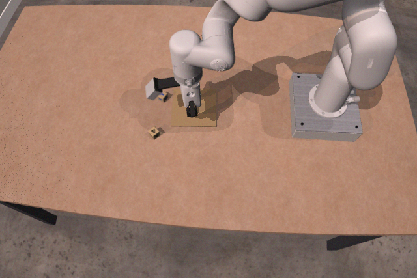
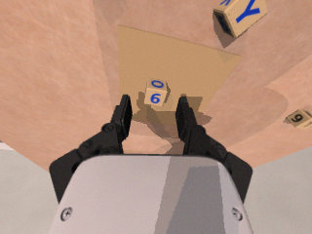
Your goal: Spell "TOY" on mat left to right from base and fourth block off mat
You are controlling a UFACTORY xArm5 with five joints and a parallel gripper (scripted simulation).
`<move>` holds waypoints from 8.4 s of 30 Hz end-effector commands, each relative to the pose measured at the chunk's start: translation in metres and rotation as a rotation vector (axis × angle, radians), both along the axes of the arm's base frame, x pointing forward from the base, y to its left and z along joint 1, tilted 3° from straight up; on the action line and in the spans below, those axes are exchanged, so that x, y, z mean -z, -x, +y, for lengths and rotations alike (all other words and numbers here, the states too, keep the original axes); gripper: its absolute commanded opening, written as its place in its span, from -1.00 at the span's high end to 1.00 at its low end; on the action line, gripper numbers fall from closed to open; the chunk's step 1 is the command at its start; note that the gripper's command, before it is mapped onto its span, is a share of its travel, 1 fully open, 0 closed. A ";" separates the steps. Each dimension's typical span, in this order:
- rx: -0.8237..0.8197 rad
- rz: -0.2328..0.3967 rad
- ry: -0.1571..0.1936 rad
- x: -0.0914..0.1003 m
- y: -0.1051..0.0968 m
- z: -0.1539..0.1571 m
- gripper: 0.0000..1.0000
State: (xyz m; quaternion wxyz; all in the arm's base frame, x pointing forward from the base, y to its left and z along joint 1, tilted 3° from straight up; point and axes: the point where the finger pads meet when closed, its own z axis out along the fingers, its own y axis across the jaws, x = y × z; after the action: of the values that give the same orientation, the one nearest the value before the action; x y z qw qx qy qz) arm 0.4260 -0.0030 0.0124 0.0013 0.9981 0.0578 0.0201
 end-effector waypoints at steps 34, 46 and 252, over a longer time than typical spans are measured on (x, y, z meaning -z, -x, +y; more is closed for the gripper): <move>0.000 -0.003 0.000 0.014 -0.002 0.000 -0.26; 0.000 -0.003 0.000 0.028 -0.002 0.001 -0.26; 0.112 -1.015 -0.063 -0.005 0.007 0.001 0.57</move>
State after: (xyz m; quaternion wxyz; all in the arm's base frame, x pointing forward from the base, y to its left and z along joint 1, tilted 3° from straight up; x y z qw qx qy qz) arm 0.4183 -0.0024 0.0236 0.0002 0.8644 -0.0045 0.5027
